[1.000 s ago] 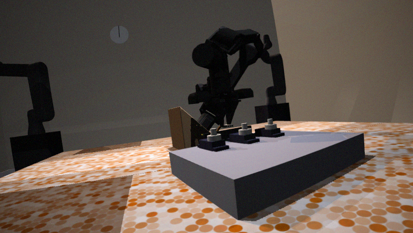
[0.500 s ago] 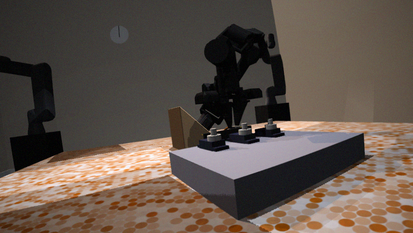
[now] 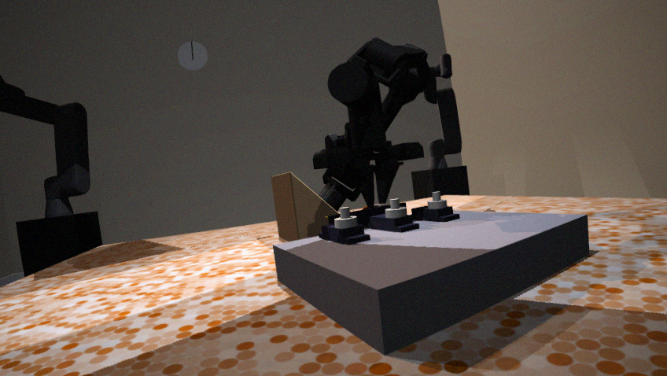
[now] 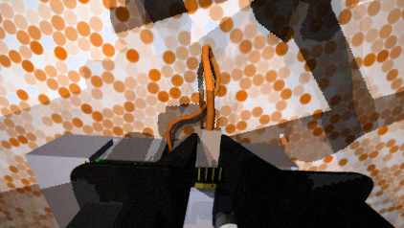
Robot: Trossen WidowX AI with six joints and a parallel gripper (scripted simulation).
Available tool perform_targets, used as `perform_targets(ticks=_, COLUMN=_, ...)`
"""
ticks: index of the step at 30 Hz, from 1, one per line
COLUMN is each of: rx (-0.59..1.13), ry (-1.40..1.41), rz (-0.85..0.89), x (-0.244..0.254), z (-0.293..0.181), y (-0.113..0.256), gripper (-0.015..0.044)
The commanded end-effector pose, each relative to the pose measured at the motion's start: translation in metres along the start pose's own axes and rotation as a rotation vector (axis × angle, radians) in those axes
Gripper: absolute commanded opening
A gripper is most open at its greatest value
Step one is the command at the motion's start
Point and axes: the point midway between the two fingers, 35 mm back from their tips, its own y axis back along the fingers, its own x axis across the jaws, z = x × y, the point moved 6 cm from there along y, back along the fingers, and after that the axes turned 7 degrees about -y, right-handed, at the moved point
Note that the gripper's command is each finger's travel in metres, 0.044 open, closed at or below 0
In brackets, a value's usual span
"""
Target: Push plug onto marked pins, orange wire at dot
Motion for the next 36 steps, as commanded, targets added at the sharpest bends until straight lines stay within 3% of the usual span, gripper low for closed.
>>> perform_targets(ticks=1, rx=-0.001, ry=0.002, rz=-0.002, x=0.001, z=0.000, y=-0.001, gripper=0.0000)
perform_targets(ticks=34, rx=0.000, ry=0.003, rz=-0.002, x=-0.005, z=-0.020, y=0.001, gripper=0.0000)
perform_targets(ticks=36, rx=0.000, ry=0.003, rz=-0.002, x=-0.003, z=-0.018, y=0.000, gripper=0.0053)
